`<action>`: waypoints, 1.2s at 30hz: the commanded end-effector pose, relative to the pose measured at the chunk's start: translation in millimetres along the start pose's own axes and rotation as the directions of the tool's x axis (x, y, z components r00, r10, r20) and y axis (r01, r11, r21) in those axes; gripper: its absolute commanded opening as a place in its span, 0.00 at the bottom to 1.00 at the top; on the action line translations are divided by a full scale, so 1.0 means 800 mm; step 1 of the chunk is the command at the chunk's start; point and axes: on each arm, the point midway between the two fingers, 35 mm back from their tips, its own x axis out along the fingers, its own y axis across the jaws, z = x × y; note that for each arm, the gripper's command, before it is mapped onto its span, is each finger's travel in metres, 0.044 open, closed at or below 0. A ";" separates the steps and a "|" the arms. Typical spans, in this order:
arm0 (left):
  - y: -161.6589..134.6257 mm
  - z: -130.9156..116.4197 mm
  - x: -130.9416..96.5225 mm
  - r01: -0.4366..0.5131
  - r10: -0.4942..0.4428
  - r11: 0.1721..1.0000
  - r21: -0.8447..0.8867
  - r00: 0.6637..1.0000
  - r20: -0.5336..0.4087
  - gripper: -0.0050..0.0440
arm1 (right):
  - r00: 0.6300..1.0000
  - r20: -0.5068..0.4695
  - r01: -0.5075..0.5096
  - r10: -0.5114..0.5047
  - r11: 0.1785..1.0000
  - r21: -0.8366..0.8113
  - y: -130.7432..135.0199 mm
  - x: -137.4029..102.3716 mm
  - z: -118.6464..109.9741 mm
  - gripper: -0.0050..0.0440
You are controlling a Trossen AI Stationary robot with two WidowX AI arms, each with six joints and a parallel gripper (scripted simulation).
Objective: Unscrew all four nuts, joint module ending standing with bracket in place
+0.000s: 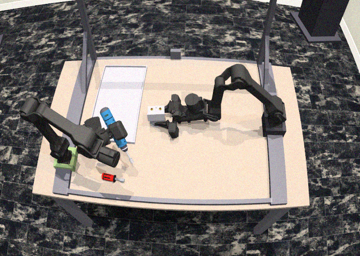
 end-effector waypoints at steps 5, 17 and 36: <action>0.000 0.019 0.001 0.000 0.000 1.000 0.002 0.999 0.036 0.60 | 0.984 0.020 0.172 -0.175 0.979 0.108 -0.015 -0.003 0.024 0.44; 0.000 0.019 0.001 0.000 0.000 1.000 0.002 0.999 0.036 0.60 | 0.960 0.031 0.265 -0.279 0.937 0.228 -0.021 -0.001 0.036 0.44; 0.000 0.019 0.001 0.000 0.000 1.000 0.002 0.999 0.036 0.60 | 0.901 0.003 0.396 -0.434 0.823 0.407 -0.030 0.004 0.053 0.44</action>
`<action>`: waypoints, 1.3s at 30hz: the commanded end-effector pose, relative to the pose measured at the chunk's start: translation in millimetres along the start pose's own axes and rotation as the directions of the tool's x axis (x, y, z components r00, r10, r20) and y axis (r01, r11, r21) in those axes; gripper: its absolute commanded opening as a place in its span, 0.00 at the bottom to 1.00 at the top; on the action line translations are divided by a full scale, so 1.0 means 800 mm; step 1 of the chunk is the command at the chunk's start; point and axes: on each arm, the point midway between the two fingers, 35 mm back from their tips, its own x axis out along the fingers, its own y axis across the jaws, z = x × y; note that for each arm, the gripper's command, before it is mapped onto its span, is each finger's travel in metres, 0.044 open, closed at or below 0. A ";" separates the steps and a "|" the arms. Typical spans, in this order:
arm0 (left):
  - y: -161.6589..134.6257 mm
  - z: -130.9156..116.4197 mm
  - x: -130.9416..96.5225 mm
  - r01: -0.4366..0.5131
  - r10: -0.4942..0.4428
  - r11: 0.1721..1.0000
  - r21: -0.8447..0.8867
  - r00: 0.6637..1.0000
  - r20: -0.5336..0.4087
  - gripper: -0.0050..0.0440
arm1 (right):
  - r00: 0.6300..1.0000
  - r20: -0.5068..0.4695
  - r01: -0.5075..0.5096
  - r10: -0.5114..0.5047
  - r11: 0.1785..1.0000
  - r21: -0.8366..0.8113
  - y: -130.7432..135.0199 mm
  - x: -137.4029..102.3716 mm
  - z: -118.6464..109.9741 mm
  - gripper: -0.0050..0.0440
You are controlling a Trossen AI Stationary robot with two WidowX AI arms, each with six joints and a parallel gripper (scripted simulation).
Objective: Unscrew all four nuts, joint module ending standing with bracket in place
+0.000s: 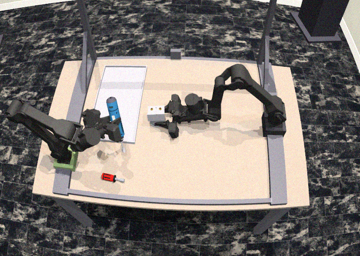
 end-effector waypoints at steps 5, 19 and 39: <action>0.000 0.019 0.001 0.000 0.000 1.000 0.002 0.999 0.036 0.60 | 0.992 0.034 0.116 -0.118 0.991 0.060 -0.002 0.003 0.025 0.44; 0.000 0.019 0.001 0.000 0.000 1.000 0.002 0.999 0.036 0.60 | 0.915 0.099 0.337 -0.391 0.877 0.343 0.002 0.013 0.071 0.44; 0.000 0.019 0.001 0.000 0.000 1.000 0.002 0.999 0.036 0.60 | 0.851 0.113 0.409 -0.512 0.784 0.468 -0.002 0.012 0.099 0.44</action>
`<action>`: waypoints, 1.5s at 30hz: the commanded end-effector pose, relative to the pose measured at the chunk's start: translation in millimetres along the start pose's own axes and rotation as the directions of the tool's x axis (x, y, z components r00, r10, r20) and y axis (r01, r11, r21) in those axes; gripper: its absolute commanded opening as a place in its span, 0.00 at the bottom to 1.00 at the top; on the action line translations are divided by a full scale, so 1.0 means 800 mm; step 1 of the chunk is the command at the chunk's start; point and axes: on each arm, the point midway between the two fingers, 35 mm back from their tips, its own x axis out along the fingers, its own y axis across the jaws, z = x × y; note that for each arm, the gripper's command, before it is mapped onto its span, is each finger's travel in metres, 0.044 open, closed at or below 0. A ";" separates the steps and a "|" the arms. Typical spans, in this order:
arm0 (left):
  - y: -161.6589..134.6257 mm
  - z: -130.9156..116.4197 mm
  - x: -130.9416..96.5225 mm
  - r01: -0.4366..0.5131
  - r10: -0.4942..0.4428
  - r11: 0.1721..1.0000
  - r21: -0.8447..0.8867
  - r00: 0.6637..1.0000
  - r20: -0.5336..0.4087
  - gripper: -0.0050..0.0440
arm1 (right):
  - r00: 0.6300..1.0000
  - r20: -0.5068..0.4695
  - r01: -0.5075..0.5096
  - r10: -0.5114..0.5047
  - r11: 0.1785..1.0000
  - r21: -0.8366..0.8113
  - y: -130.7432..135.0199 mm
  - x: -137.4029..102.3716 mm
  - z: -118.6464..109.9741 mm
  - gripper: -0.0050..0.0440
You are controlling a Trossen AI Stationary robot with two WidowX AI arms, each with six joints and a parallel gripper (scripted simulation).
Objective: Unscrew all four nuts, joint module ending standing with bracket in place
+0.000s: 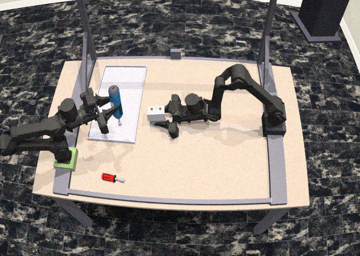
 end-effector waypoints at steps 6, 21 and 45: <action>0.000 0.019 0.001 0.000 0.000 1.000 0.002 0.999 0.036 0.60 | 0.998 0.059 0.009 -0.009 1.000 -0.001 -0.001 0.005 0.037 0.44; 0.000 0.019 0.001 0.000 0.000 1.000 0.002 0.999 0.036 0.60 | 0.998 0.060 0.009 -0.009 1.000 0.000 -0.003 0.059 0.045 0.44; 0.000 0.019 0.001 0.000 0.000 1.000 0.002 0.999 0.036 0.60 | 0.998 0.066 0.009 -0.009 1.000 0.000 -0.004 0.075 0.050 0.44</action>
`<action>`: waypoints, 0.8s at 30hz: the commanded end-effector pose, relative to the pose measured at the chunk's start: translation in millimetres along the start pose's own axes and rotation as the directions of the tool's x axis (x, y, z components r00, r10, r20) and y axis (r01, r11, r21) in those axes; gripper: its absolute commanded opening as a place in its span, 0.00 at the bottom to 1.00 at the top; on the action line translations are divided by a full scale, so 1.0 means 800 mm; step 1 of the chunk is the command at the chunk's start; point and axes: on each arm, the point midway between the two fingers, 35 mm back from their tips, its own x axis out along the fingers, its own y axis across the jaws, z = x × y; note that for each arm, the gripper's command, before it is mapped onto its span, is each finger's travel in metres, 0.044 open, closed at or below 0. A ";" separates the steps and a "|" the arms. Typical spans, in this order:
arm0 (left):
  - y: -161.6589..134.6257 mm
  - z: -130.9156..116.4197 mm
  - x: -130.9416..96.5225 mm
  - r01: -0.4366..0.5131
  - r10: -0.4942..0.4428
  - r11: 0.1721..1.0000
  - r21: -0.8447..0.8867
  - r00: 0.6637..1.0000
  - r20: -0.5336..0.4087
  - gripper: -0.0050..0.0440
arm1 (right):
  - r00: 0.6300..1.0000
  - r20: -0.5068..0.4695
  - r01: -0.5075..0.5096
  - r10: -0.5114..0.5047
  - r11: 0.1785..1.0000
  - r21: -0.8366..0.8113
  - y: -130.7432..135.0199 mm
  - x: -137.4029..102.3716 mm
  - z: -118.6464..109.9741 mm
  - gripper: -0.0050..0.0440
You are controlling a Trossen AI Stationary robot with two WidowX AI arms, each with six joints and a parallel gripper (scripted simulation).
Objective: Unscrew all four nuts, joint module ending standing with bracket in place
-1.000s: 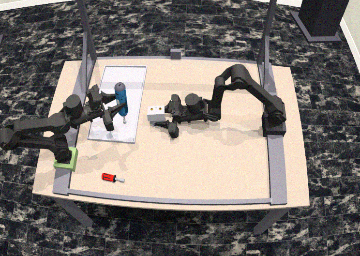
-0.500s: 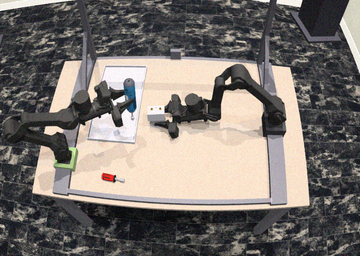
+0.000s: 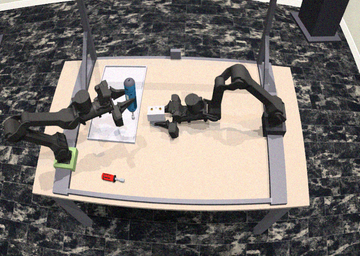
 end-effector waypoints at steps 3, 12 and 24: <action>0.000 0.019 0.001 0.000 0.000 1.000 0.002 0.999 0.036 0.60 | 0.998 0.064 -0.003 0.003 1.000 0.000 0.002 0.005 0.031 0.44; 0.000 0.019 0.001 0.000 0.000 1.000 0.002 0.999 0.036 0.60 | 0.998 0.065 -0.003 0.003 1.000 0.001 0.004 0.026 0.033 0.44; 0.000 0.019 0.001 0.000 0.000 1.000 0.002 0.999 0.036 0.60 | 0.996 0.091 -0.006 0.006 1.000 0.000 0.006 0.069 0.035 0.44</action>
